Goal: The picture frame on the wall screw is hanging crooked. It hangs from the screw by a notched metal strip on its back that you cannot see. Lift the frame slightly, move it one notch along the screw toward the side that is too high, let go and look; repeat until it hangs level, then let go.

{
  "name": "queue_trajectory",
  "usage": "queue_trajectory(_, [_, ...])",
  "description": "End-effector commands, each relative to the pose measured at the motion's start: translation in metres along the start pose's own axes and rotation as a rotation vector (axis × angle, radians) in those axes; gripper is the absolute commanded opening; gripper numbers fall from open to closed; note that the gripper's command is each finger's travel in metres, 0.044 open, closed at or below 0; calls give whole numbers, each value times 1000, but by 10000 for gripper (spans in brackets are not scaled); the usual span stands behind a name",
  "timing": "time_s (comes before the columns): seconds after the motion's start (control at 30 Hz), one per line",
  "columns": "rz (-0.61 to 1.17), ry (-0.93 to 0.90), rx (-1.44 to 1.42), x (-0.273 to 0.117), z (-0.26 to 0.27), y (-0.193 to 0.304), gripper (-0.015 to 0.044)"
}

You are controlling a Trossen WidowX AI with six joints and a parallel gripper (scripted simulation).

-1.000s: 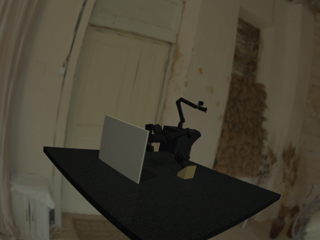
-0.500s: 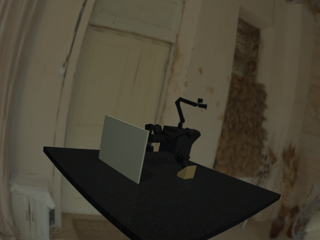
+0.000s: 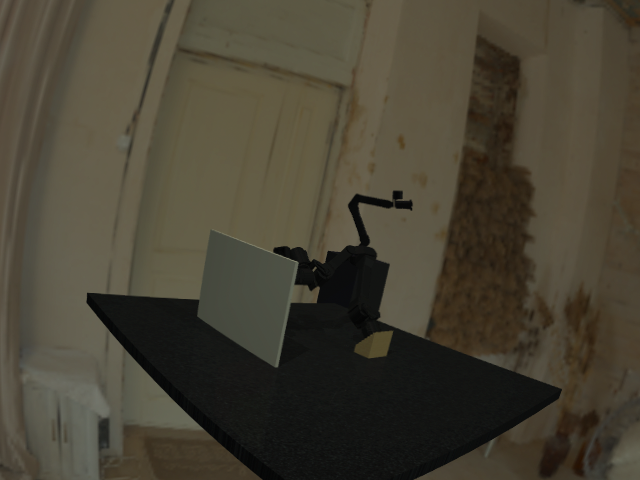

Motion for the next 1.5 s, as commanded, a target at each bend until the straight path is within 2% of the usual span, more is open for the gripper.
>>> queue_trajectory(0.0, [-8,-2,-5,7,0,0,260])
queue_trajectory(0.6, [-8,-2,-5,9,0,0,260])
queue_trajectory(1.47, [-10,-3,-5,47,0,-1,260])
Point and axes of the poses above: the point midway between the two fingers, 35 mm back from their tips, its own x axis out along the fingers, its own z axis across the jaws, y = z × x, the point moved 5 cm from there along -x, back along the fingers, and after that the axes turned 10 degrees about -x, right-handed, at the moved point
